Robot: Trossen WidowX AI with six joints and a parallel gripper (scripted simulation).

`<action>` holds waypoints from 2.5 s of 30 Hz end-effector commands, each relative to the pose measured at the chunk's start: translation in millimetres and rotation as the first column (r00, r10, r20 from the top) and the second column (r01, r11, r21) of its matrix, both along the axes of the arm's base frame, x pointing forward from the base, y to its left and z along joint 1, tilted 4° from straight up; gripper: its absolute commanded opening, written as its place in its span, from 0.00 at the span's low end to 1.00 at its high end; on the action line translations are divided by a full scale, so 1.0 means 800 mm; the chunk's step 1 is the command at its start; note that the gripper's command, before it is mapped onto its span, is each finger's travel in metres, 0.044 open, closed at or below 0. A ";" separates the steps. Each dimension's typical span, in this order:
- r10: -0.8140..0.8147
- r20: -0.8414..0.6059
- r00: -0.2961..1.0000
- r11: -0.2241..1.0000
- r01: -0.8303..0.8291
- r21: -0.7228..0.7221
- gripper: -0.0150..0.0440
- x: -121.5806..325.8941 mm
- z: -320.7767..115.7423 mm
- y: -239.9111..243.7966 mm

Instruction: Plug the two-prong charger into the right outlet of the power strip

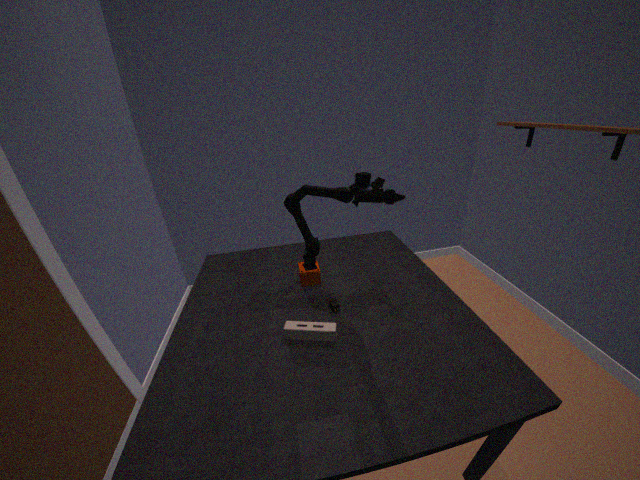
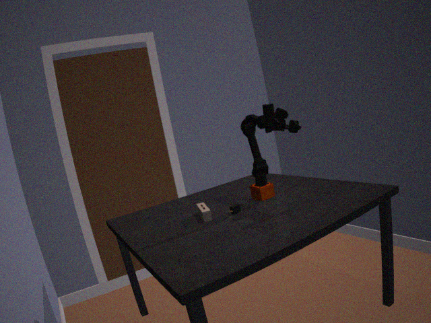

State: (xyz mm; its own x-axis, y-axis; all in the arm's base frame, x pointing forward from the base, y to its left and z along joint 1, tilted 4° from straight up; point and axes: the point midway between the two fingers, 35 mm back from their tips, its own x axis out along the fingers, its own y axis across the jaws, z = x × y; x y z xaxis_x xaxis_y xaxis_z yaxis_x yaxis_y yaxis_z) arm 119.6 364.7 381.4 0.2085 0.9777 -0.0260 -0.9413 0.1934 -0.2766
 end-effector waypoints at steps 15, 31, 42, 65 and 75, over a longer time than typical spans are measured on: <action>-0.256 -0.161 0.953 0.941 0.208 -0.266 1.00 0.108 -0.110 -0.027; -0.501 -0.269 0.823 0.808 0.333 -0.486 1.00 0.184 -0.200 -0.092; -0.665 -0.328 0.671 0.685 0.373 -0.626 1.00 0.220 -0.260 -0.153; -0.901 -0.371 0.226 0.428 0.321 -0.845 1.00 0.239 -0.361 -0.294; -0.940 -0.342 0.001 0.334 0.220 -0.917 1.00 0.221 -0.399 -0.353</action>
